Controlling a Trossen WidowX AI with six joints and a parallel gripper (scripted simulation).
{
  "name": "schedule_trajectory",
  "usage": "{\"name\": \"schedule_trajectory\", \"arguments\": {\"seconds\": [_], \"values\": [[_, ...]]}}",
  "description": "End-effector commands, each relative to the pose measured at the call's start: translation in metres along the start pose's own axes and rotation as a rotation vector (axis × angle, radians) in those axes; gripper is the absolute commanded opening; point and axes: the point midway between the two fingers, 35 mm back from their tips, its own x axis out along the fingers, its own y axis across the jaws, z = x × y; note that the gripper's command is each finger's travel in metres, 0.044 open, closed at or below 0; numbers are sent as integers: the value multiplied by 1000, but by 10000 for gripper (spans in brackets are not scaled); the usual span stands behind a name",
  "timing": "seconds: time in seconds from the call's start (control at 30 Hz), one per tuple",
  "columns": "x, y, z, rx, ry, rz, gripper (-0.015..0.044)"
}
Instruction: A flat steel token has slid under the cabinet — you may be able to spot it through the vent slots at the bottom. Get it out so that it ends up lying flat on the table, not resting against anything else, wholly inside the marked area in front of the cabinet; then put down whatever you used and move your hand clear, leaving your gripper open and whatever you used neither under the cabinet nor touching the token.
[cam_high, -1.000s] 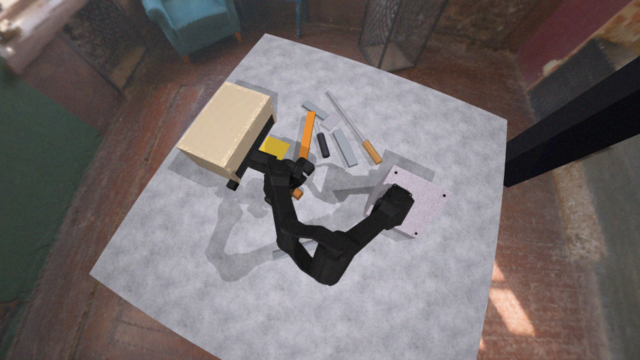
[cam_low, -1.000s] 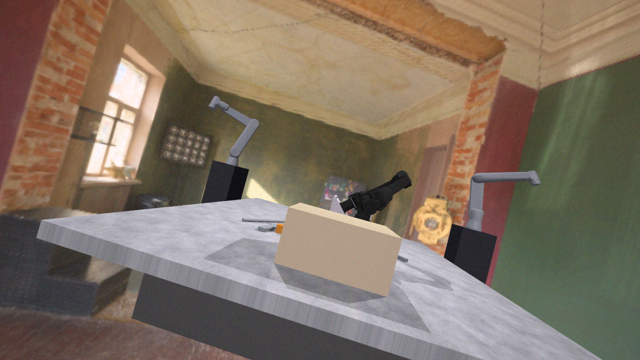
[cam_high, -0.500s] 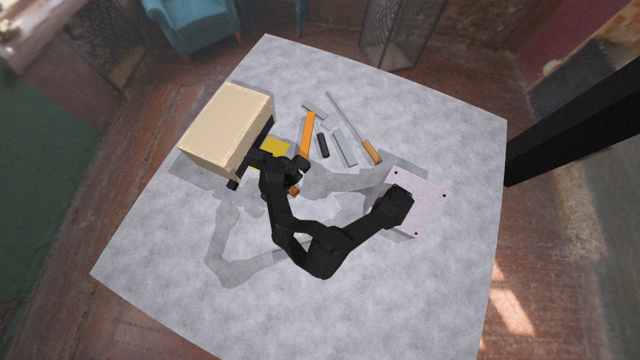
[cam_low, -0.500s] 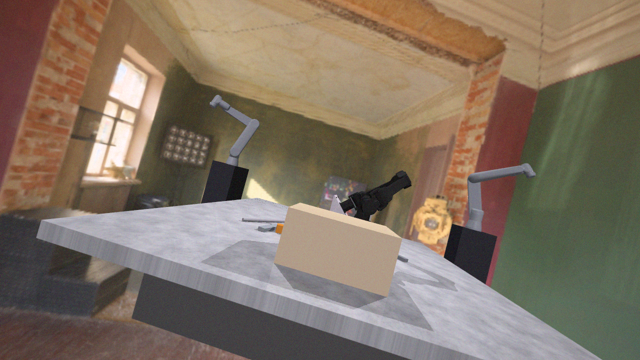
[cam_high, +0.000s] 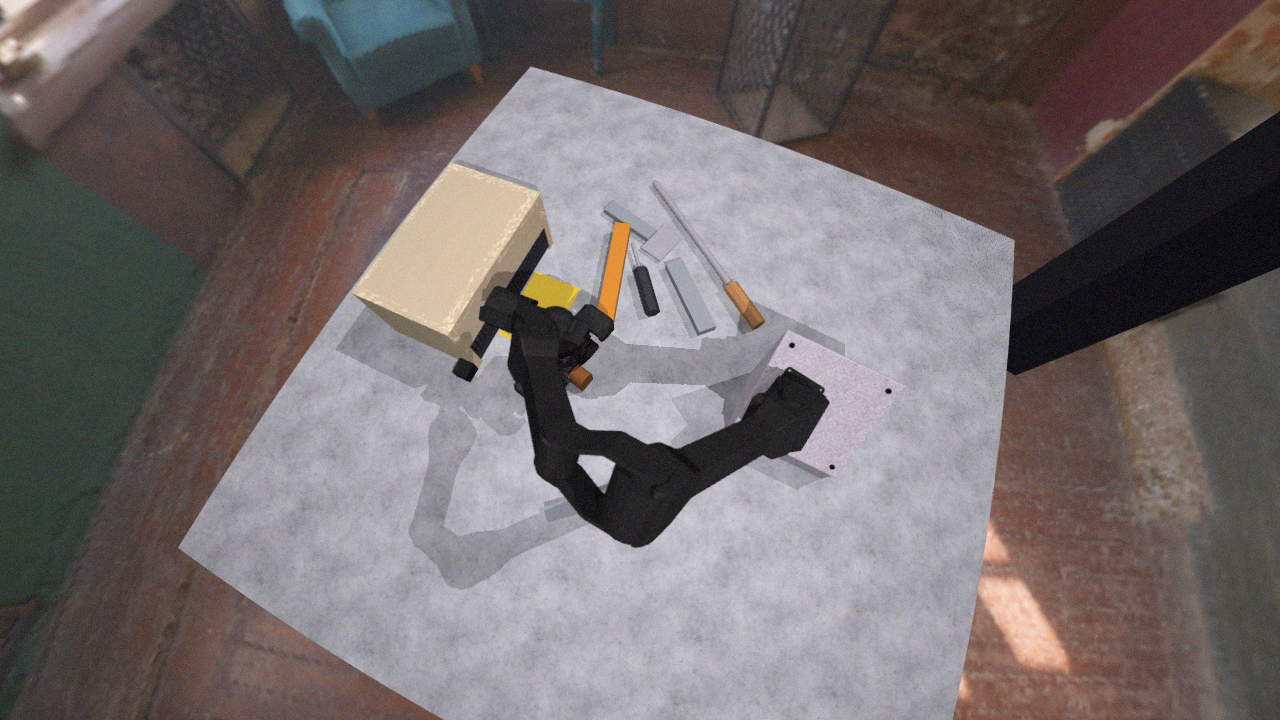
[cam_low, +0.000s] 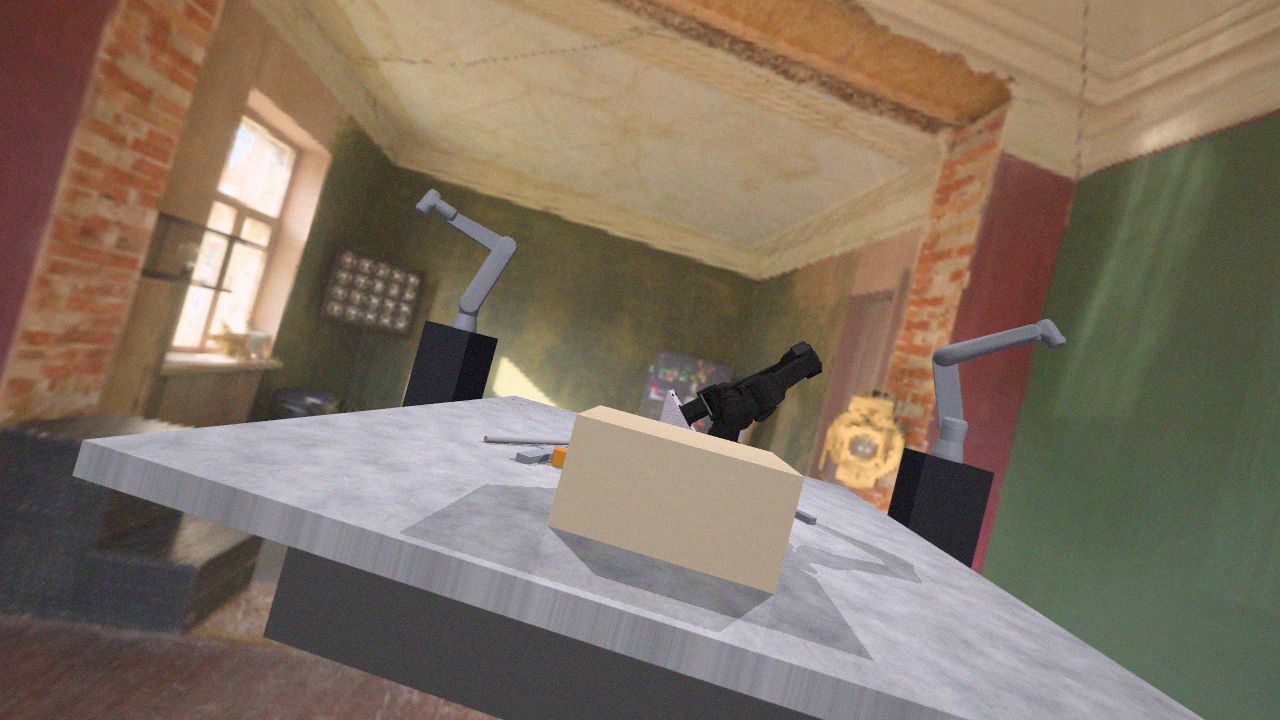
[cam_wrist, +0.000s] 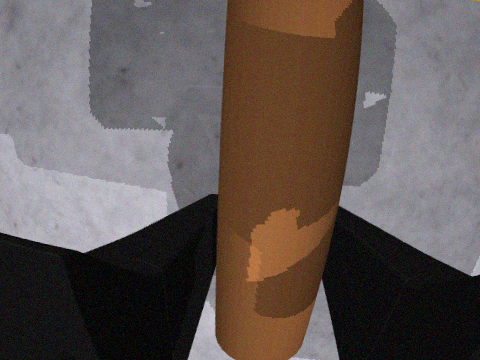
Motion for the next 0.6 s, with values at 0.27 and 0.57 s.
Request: {"name": "schedule_trajectory", "arguments": {"seconds": [0.27, 0.57], "values": [[0, 0, 14, -3, -1, 4, 0], [0, 0, 23, -3, -1, 4, 0]]}}
